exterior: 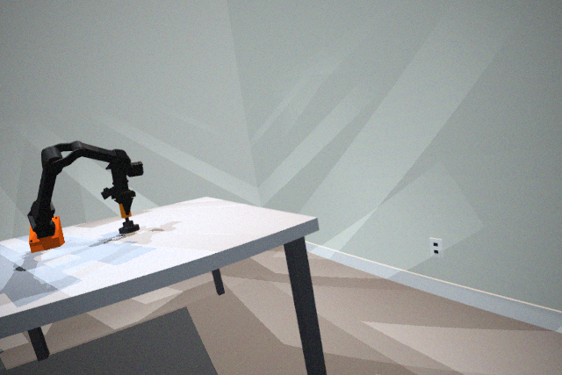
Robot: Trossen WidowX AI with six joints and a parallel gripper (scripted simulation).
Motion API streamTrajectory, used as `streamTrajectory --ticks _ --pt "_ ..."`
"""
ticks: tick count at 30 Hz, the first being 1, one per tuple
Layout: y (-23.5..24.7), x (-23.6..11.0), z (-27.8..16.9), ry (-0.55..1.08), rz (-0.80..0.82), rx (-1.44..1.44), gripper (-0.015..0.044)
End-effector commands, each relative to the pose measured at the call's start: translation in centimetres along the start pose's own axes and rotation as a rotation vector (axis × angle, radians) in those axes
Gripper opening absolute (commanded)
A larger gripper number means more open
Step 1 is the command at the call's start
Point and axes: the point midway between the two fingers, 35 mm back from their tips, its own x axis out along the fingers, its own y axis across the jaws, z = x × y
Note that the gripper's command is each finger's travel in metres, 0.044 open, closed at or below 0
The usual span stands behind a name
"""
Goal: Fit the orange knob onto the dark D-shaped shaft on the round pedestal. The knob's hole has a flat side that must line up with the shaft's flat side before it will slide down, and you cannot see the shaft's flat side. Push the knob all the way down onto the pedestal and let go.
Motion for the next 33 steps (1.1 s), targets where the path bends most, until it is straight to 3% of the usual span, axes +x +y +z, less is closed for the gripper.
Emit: streamTrajectory --ticks 1,33 --pt "0.07 -0.21 -0.1 0.007 0.001 -0.003 0.0" --pt "-0.01 -0.23 -0.14 0.008 0.001 0.053 0.0"
